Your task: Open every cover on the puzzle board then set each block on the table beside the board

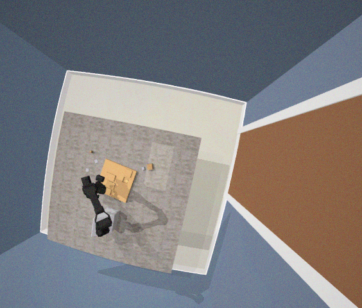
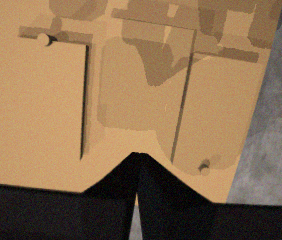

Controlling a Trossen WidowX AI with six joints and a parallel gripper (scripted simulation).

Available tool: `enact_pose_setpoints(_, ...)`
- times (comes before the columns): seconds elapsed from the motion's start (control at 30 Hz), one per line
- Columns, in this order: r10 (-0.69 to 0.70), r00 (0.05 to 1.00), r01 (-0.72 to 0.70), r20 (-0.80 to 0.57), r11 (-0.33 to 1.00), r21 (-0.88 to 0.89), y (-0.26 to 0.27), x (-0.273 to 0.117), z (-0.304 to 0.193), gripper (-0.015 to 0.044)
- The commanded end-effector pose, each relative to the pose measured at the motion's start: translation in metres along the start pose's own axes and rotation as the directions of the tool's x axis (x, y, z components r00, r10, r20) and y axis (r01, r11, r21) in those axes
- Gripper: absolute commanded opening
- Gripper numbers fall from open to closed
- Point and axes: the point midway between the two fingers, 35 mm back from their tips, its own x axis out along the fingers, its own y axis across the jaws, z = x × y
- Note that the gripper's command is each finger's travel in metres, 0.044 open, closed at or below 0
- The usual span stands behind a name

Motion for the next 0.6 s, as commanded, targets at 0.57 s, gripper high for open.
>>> enact_pose_setpoints(0.57, -0.001, 1.000, 0.001, -0.002, 1.000, 0.005, 0.001, 0.019, -0.001, 0.0000)
